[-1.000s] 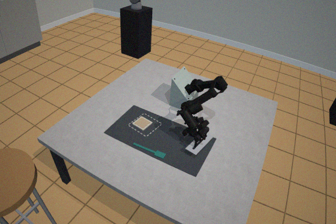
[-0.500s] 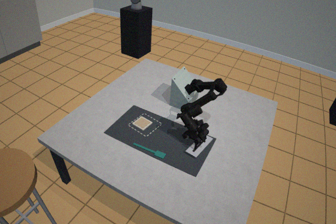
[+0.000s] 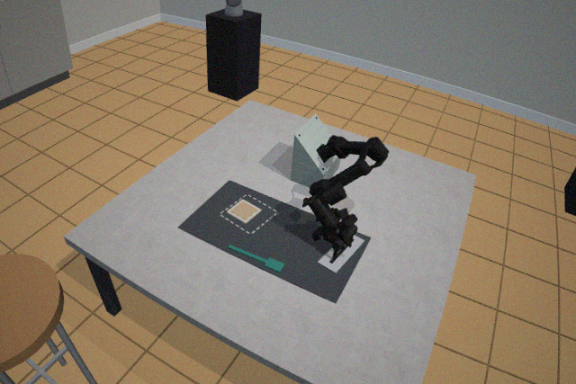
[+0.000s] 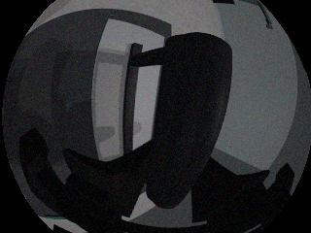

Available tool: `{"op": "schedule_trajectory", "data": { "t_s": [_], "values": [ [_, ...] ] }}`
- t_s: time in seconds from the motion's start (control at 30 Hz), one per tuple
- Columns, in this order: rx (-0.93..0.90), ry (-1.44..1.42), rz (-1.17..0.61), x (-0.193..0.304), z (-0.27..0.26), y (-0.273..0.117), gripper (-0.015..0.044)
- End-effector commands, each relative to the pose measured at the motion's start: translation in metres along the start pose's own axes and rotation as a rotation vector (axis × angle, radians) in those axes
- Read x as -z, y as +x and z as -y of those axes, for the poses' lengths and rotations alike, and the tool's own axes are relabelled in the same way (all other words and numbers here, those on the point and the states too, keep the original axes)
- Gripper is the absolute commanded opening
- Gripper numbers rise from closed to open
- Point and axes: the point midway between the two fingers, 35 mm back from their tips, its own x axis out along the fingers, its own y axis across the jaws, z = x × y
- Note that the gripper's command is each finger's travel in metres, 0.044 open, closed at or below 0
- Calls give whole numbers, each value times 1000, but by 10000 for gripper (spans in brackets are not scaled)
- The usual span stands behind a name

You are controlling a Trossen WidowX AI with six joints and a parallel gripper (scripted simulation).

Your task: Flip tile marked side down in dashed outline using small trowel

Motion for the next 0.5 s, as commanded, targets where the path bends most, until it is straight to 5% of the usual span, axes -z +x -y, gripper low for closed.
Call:
{"op": "schedule_trajectory", "data": {
  "t_s": [0.0,0.13,0.47],
  "values": [
    [4,-9,-8,1,0,1,210],
    [4,-9,-8,1,0,1,300],
    [1,-9,-9,1,0,-3,300]
  ]
}}
